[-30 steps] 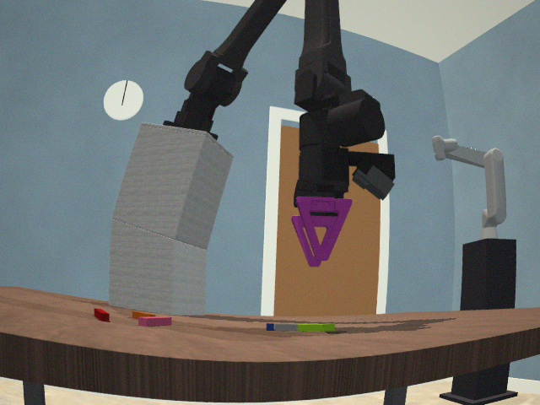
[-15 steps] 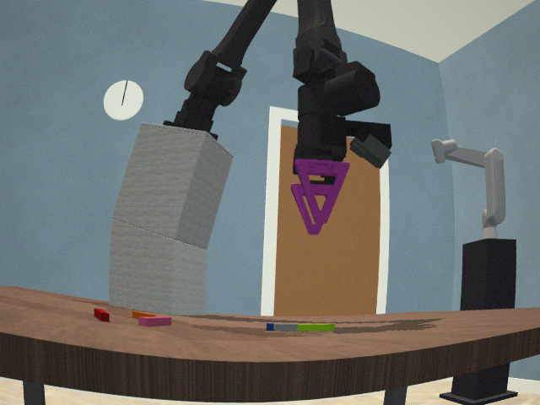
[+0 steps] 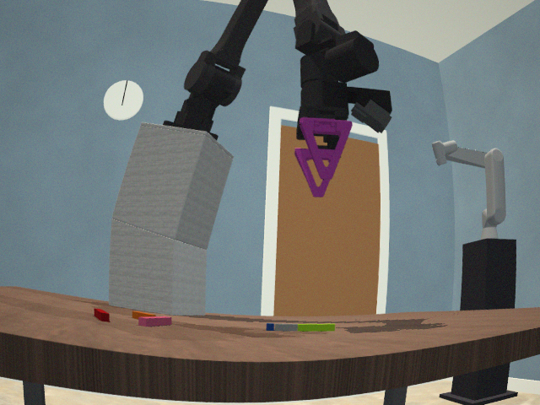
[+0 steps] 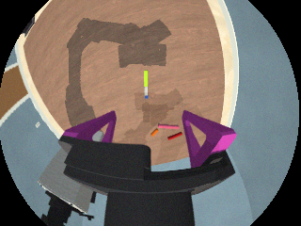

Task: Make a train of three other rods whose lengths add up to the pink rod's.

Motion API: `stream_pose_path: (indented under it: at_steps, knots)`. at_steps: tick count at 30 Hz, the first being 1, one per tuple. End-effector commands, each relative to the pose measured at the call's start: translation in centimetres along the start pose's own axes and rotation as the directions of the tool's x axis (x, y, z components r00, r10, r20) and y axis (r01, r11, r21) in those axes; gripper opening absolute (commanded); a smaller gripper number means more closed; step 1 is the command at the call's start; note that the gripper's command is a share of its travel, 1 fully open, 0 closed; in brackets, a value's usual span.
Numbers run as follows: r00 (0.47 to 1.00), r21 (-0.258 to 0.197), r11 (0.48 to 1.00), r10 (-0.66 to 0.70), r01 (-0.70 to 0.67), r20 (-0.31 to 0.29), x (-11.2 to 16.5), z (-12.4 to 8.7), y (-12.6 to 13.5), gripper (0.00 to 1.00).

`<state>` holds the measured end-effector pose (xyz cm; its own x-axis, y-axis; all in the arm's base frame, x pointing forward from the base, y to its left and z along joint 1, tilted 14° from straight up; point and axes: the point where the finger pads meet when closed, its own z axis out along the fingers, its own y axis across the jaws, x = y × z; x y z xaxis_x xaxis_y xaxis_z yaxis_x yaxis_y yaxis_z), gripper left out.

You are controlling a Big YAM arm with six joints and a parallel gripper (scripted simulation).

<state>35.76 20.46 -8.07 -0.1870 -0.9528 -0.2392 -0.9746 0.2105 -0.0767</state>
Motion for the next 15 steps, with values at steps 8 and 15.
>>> stream_pose_path:
  at_steps: [8, 15]
  knots:
    - [1.000, -0.021, 1.000, -0.005, 0.005, -0.012, 0.29, 0.22, 0.35, 1.00]
    - [1.000, -0.021, 1.000, -0.005, 0.005, -0.012, 0.29, 0.22, 0.35, 1.00]
